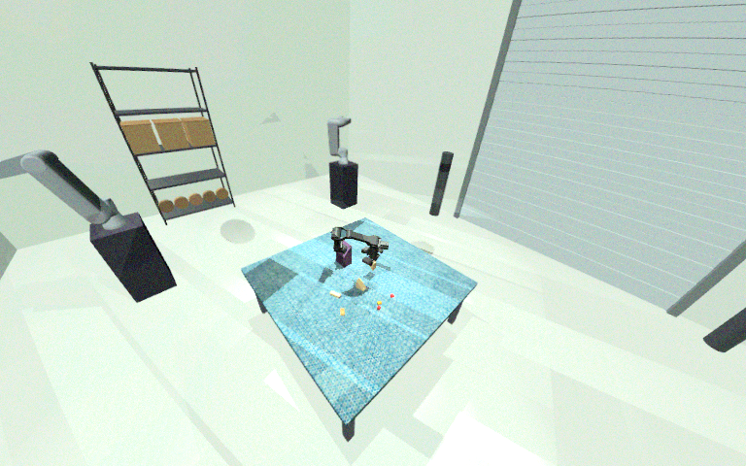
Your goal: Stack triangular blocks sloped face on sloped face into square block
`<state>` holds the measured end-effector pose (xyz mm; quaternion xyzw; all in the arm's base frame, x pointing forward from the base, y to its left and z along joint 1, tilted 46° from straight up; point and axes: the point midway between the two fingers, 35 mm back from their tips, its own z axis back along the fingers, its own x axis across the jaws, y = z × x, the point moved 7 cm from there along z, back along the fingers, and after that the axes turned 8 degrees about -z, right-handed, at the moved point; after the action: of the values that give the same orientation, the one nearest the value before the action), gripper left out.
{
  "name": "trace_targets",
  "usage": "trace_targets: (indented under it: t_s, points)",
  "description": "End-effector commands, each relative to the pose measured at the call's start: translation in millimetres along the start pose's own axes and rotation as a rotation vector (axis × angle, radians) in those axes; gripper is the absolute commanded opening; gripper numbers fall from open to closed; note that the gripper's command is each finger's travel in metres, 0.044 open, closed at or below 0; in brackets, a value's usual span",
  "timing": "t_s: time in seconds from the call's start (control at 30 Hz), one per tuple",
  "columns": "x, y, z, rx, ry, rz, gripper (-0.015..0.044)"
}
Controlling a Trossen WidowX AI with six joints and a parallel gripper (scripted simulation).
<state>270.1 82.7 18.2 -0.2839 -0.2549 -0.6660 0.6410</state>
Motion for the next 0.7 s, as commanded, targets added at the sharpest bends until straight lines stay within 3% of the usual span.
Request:
trace_targets:
  t_s: [0.0,0.67]
  points:
    - [10.3,13.3,8.4,0.013,0.003,-0.001,0.0000]
    - [78.4,68.7,33.3,0.015,-0.001,-0.004,0.0000]
